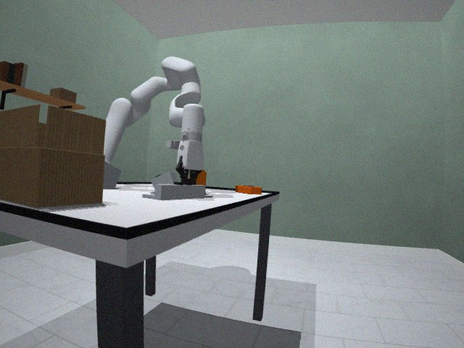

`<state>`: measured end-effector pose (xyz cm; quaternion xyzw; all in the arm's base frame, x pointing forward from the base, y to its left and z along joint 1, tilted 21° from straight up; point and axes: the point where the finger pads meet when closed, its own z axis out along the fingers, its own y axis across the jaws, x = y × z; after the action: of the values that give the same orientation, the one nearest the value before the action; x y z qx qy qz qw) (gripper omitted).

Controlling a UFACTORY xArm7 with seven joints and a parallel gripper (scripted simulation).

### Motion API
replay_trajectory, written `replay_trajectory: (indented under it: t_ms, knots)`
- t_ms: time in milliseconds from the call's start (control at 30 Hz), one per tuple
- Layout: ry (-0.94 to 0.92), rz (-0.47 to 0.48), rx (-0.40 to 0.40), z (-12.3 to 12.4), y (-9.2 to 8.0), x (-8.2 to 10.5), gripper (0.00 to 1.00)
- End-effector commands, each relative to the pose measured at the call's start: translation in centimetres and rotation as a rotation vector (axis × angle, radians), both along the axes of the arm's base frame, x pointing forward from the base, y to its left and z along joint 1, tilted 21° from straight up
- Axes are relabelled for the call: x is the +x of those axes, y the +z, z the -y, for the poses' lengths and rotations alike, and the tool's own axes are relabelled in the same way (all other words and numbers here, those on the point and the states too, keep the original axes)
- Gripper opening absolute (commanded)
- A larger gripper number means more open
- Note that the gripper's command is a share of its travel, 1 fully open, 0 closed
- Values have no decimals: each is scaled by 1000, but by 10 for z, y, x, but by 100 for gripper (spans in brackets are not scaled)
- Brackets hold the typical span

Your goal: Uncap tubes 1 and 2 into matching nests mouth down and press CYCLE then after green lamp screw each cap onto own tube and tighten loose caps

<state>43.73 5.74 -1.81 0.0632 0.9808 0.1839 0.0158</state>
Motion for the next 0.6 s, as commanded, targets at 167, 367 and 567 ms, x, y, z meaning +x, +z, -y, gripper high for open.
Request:
replay_trajectory:
  t_ms: [167, 367, 567]
  knots:
    - [-2, 4, 0, 1, 1, 1, 0]
    - [-2, 4, 0, 1, 1, 0, 0]
    - [-2, 4, 0, 0, -1, 0, 0]
